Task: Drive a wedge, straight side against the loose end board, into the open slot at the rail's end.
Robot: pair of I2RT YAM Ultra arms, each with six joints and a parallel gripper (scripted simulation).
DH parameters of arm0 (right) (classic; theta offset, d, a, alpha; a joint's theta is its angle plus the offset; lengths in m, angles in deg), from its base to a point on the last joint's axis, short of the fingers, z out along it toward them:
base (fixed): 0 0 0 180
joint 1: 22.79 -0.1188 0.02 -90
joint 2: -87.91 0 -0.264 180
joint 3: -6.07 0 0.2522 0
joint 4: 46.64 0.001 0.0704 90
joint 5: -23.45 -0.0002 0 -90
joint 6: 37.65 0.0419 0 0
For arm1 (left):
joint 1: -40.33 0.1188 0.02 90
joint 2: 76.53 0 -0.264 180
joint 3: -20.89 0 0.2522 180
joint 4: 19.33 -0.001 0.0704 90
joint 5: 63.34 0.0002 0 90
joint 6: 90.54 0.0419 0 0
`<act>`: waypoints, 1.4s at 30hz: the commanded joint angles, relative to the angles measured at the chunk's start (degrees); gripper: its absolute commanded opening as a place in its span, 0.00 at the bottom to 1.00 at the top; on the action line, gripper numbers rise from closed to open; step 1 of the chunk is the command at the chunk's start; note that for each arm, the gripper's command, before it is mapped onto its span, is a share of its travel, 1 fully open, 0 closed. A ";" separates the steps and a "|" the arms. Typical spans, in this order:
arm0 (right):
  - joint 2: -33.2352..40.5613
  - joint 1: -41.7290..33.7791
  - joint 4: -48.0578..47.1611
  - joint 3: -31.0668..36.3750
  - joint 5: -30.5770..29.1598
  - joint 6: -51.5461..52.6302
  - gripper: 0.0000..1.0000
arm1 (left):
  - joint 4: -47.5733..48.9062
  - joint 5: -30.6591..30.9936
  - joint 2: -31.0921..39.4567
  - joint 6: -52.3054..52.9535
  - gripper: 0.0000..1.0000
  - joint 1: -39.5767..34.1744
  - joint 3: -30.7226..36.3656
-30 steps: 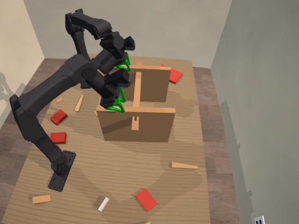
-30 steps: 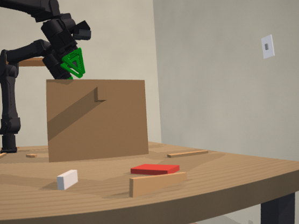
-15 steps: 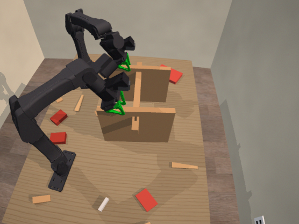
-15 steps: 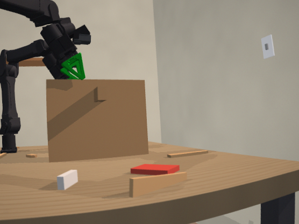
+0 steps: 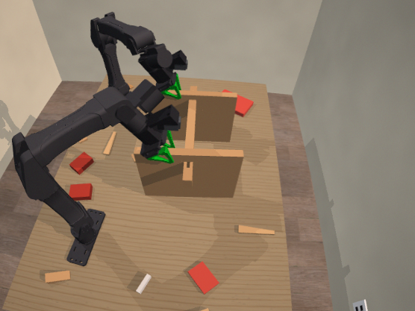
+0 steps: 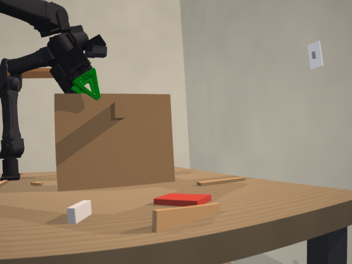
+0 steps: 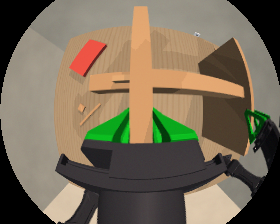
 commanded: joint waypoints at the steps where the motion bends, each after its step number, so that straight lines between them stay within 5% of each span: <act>1: 2.05 0.39 -2.32 1.10 -0.97 -0.49 0.52 | 1.30 -1.42 2.43 0.37 0.00 0.33 -1.17; 5: 2.11 0.15 -2.40 -0.17 -0.98 -0.43 0.52 | 1.30 -1.42 2.43 0.37 0.00 0.33 -1.17; 6: 2.76 0.38 -2.42 -0.99 -1.01 -0.48 0.00 | 1.30 -1.42 2.43 0.37 0.00 0.33 -1.17; 21: 2.74 0.34 -2.45 -1.00 -0.98 -0.13 0.00 | 1.30 -1.42 2.43 0.37 0.00 0.33 -1.17; 42: 2.74 0.34 -2.44 -1.00 -0.98 -0.13 0.00 | 8.26 8.78 -0.98 -0.77 0.00 -3.96 -3.23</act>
